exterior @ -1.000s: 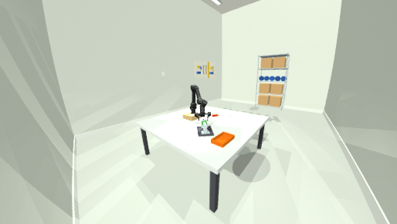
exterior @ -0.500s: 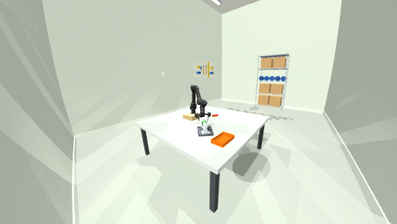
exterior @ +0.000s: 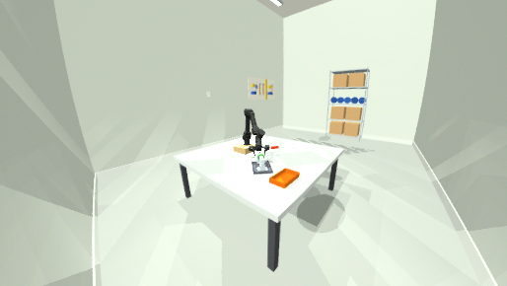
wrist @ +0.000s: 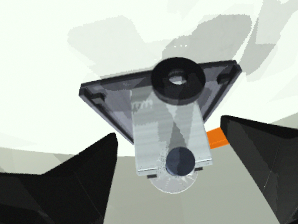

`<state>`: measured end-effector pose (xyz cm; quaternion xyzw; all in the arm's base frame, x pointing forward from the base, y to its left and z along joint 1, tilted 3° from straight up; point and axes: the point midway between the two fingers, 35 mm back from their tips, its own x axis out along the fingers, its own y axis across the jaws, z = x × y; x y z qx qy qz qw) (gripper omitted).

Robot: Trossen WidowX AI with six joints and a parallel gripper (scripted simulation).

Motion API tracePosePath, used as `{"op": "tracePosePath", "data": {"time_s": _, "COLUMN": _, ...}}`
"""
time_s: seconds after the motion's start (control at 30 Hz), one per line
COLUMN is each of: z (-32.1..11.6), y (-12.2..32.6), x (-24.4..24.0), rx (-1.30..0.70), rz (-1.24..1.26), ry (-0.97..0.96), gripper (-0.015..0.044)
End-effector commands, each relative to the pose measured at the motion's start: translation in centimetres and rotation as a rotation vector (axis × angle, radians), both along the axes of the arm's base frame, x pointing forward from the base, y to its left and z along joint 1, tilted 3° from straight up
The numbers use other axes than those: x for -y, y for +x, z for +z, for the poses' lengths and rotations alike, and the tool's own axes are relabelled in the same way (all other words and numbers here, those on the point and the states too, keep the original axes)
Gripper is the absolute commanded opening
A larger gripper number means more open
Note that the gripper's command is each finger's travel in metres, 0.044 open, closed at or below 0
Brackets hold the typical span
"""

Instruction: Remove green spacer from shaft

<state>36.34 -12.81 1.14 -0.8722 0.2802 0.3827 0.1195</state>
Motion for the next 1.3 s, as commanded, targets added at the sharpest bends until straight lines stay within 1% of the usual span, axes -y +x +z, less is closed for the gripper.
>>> {"op": "tracePosePath", "data": {"time_s": 0.0, "z": 0.0, "y": 0.0, "x": 0.0, "rx": 0.0, "rz": 0.0, "ry": 0.0, "gripper": 0.0309}}
{"op": "tracePosePath", "data": {"time_s": 0.33, "z": 0.0, "y": 0.0, "x": 0.0, "rx": 0.0, "rz": 0.0, "ry": 0.0, "gripper": 0.0046}}
{"op": "tracePosePath", "data": {"time_s": 0.57, "z": 0.0, "y": 0.0, "x": 0.0, "rx": 0.001, "rz": 0.001, "ry": 0.0, "gripper": 0.0}}
{"op": "tracePosePath", "data": {"time_s": 1.27, "z": 0.0, "y": -1.2, "x": -0.8, "rx": 0.007, "rz": 0.005, "ry": 0.0, "gripper": 0.0}}
